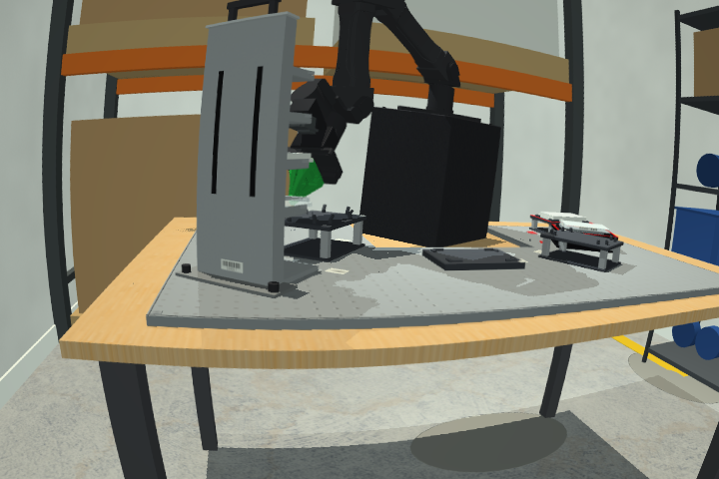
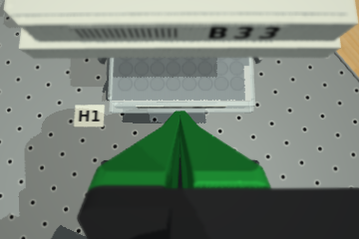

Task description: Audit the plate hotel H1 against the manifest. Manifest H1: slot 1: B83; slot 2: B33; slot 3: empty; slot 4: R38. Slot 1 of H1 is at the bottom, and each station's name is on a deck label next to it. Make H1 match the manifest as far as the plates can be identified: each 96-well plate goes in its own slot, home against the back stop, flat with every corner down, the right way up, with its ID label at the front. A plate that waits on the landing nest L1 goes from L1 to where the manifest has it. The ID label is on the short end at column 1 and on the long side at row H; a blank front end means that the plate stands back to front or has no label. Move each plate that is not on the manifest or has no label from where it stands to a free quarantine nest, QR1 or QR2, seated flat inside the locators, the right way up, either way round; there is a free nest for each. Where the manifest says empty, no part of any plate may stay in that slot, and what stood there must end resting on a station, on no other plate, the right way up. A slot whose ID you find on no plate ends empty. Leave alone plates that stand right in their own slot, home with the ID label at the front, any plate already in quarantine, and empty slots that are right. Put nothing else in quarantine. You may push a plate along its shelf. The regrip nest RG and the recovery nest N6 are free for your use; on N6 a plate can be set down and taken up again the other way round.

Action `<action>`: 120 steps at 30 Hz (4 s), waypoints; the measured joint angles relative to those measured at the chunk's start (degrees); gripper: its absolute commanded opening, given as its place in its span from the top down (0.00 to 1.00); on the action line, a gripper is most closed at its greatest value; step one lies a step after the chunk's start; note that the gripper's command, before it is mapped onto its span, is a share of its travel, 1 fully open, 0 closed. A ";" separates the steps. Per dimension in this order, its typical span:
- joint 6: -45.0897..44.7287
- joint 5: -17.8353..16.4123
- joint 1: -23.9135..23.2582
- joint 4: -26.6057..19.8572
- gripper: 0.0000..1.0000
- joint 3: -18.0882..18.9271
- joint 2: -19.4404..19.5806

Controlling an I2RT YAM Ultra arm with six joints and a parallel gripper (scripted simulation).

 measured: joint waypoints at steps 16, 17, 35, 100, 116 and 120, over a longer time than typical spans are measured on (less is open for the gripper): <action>0.42 0.20 0.24 -1.66 1.00 1.33 0.09; 0.44 0.20 0.24 -1.68 1.00 1.36 0.09; 0.46 0.17 0.24 -1.70 1.00 1.36 0.09; -3.15 -2.49 -4.07 9.49 1.00 -12.31 -0.76; -4.81 -3.91 -6.25 13.51 1.00 -16.74 -0.79; -5.33 -4.33 -6.93 14.60 1.00 -17.94 -0.52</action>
